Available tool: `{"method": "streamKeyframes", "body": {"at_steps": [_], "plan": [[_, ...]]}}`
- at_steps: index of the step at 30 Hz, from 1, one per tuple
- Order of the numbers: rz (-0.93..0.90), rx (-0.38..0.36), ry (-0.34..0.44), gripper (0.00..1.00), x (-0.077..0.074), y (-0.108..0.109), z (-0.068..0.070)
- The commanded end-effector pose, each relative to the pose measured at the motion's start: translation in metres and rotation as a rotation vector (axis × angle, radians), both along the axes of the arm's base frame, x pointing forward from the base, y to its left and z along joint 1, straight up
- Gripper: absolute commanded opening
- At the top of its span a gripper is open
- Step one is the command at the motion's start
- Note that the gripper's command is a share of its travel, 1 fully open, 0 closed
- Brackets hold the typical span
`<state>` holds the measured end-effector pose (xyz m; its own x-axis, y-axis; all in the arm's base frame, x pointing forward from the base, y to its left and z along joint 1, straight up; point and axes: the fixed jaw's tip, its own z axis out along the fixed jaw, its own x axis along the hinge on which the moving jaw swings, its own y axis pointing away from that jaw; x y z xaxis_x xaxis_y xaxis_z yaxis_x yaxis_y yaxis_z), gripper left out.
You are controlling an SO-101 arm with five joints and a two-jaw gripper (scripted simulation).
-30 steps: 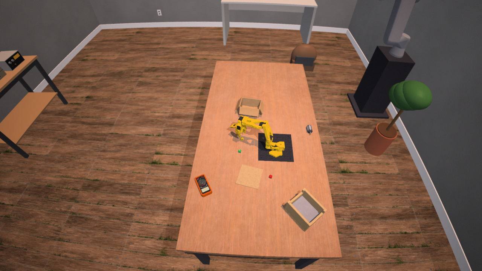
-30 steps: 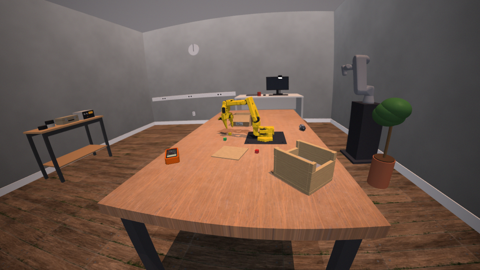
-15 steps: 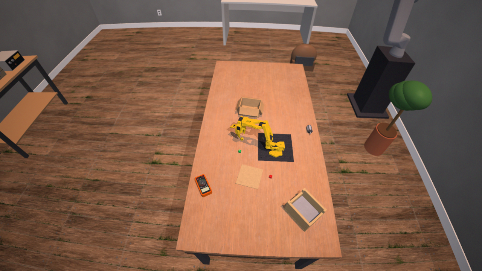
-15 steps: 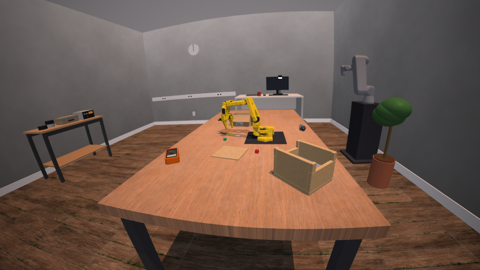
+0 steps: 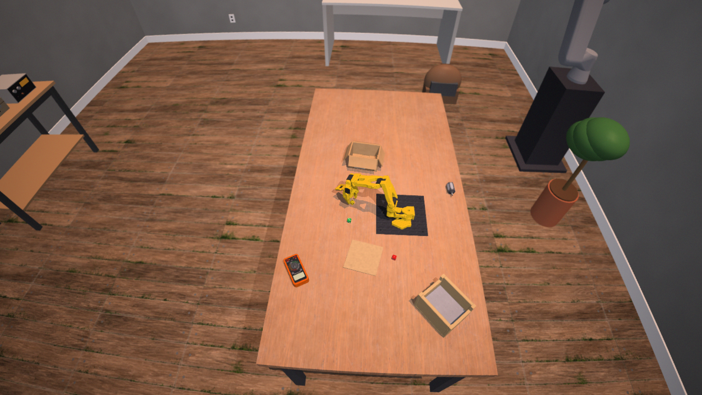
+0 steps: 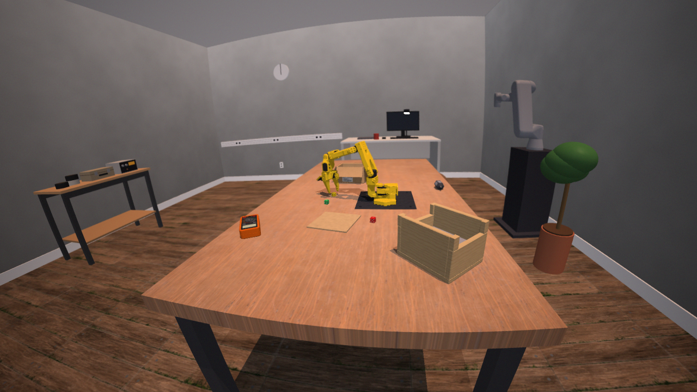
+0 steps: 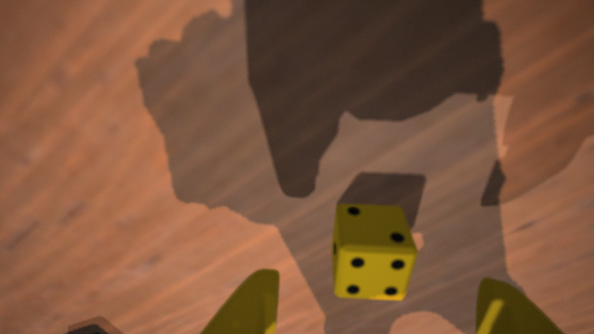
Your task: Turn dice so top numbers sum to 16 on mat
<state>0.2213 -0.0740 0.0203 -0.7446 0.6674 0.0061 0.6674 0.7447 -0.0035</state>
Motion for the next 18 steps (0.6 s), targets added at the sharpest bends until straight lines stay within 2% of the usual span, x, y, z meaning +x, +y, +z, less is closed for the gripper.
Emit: {"method": "streamKeyframes", "body": {"at_steps": [1,9,18], "plan": [[-0.013,0.008,0.018,0.25,-0.0027,-0.0008,-0.0081],[-0.013,0.008,0.018,0.25,-0.0036,-0.0004,-0.0161],[-0.013,0.008,0.018,0.25,-0.0038,-0.0004,-0.0174]]}}
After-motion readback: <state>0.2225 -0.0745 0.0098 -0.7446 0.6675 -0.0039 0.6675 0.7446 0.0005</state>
